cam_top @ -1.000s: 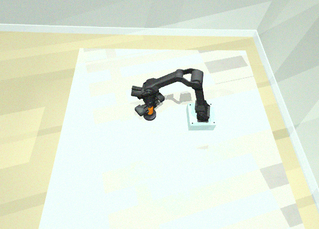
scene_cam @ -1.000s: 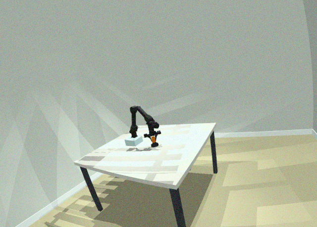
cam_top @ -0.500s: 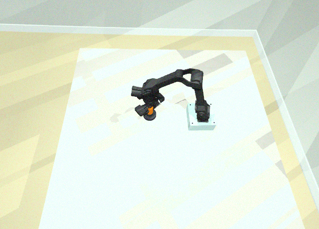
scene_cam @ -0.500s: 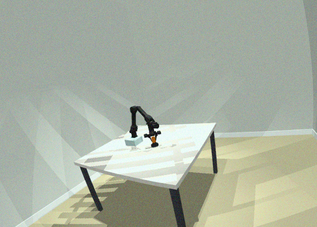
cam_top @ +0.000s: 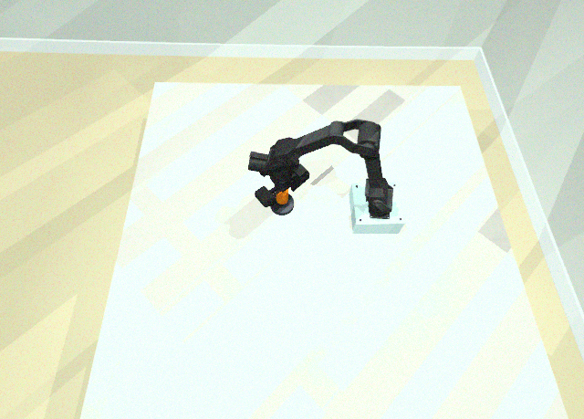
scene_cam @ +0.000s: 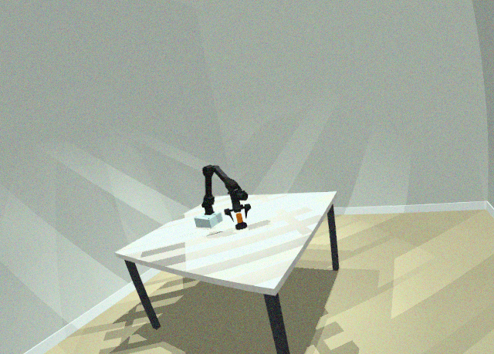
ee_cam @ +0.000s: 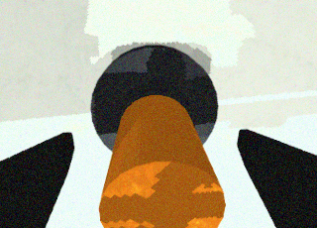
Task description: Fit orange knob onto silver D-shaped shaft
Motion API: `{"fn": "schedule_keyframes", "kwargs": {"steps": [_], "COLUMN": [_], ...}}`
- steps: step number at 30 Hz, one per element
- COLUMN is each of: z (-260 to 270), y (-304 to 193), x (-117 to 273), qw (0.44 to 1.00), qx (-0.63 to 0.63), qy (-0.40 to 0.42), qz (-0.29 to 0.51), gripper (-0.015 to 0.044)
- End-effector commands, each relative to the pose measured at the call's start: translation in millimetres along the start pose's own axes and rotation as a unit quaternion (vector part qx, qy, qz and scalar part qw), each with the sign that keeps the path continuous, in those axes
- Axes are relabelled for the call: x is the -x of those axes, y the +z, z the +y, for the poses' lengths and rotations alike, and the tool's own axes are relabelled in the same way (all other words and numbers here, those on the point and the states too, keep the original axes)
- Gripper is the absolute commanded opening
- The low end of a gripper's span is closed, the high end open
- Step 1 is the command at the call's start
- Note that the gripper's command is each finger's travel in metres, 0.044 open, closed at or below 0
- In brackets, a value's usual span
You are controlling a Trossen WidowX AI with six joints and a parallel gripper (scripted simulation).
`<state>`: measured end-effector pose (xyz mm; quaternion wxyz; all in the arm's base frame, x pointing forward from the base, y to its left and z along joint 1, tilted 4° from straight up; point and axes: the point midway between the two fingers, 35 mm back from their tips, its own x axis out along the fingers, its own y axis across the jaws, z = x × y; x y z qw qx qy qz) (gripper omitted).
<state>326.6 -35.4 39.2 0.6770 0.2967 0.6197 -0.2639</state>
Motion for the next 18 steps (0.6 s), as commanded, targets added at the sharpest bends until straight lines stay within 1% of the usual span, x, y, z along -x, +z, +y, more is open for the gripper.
{"fn": "schedule_keyframes", "kwargs": {"steps": [1,3,7,9,18], "z": [0,1,2,1,3], "y": [0,1,3,1,3], "x": [0,10,73,94,96], "qw": [1.000,1.000,1.000,1.000,1.000], "qx": [0.000,0.000,0.000,0.000,0.000], "qy": [0.000,0.000,0.000,0.000,0.000], "qz": [0.000,0.000,0.000,0.000,0.000], "gripper": [0.0440,0.0440,0.0440,0.0440,0.0440]}}
